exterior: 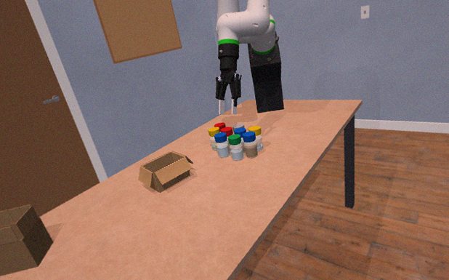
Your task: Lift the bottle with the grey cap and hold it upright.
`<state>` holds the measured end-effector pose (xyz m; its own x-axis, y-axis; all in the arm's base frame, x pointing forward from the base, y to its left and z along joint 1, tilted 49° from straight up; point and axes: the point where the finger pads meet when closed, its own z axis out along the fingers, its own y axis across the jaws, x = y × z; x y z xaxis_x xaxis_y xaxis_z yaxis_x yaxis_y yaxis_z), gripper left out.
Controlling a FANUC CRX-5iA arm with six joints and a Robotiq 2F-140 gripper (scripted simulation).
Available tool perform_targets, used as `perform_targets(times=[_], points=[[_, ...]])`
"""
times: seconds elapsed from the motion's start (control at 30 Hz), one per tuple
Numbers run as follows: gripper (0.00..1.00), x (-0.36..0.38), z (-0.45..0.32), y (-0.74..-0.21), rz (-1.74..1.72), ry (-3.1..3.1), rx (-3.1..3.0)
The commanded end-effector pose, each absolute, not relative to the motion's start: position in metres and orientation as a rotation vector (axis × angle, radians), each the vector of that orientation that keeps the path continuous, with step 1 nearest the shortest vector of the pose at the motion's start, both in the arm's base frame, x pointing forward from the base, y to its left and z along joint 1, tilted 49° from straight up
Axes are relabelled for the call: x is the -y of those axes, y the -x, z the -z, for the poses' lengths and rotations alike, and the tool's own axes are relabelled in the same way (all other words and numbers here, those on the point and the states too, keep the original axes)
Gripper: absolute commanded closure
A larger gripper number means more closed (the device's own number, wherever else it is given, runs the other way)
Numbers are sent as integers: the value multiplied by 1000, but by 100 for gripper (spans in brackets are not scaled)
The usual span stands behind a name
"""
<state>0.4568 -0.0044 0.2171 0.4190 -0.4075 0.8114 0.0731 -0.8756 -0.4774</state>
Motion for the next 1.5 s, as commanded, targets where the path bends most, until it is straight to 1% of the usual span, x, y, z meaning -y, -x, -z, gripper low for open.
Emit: perform_targets(times=[0.0, 0.03, 0.07, 0.27, 0.6, 0.63, 0.87, 1.17, 1.2, 1.47], points=[[49, 16, -253, -513, 1453, 2238, -283], [49, 16, -253, -513, 1453, 2238, -283], [49, 7, -225, -467, 1458, 2235, -283], [49, 20, -266, -528, 1450, 2236, -279], [49, 24, -280, -545, 1446, 2236, -277], [49, 14, -253, -497, 1474, 2245, -304], [49, 28, -289, -564, 1437, 2231, -267], [49, 31, -298, -580, 1426, 2228, -256], [49, 20, -273, -526, 1485, 2254, -321], [49, 31, -293, -579, 1407, 2216, -233]])
